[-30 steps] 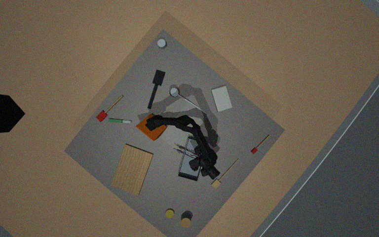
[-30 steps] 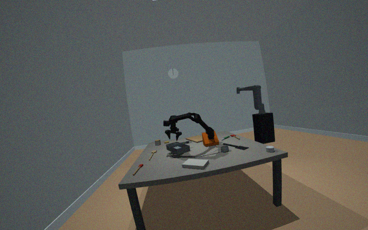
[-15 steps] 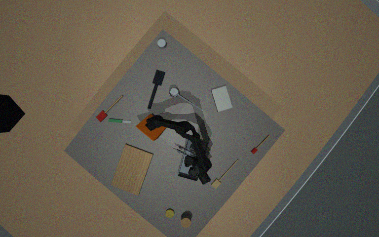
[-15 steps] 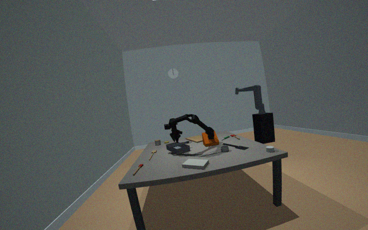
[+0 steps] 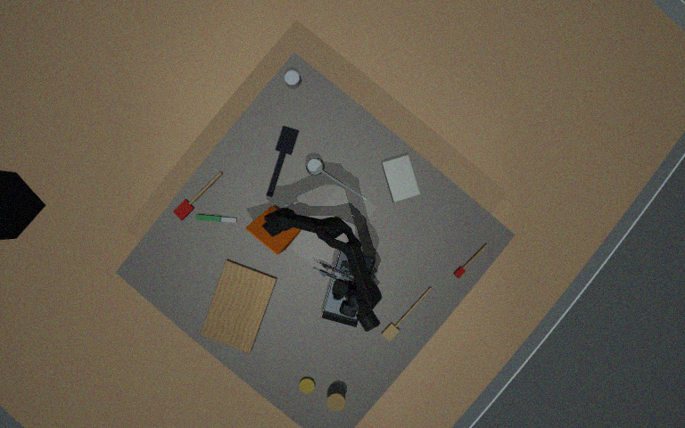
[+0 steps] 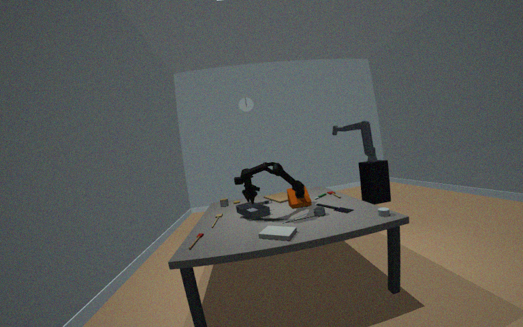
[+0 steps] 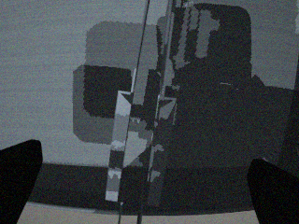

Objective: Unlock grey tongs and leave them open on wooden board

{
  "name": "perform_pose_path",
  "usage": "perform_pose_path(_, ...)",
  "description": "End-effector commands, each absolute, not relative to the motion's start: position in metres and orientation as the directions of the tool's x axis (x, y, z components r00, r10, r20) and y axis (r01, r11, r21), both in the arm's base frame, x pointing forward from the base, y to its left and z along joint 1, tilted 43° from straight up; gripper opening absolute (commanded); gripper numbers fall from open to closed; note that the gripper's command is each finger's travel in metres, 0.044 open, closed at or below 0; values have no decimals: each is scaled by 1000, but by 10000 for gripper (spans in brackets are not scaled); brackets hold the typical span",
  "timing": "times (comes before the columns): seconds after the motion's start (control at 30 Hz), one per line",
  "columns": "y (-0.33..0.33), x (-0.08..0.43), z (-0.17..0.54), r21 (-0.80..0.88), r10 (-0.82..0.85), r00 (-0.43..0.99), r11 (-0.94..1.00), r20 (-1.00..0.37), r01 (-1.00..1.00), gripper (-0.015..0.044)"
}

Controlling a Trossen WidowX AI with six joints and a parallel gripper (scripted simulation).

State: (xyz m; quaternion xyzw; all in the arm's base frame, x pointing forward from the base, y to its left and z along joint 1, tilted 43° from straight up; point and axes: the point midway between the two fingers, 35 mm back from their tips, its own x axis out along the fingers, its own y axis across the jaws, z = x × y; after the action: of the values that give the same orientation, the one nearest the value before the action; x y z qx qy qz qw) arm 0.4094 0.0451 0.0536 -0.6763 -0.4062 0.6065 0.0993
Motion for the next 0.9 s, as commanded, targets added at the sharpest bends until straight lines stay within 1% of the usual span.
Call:
perform_pose_path(0.0,49,408,49,-632,673,-67,-650,-737,422,440)
perform_pose_path(0.87,78,406,18,-633,674,-66,-649,-736,423,440)
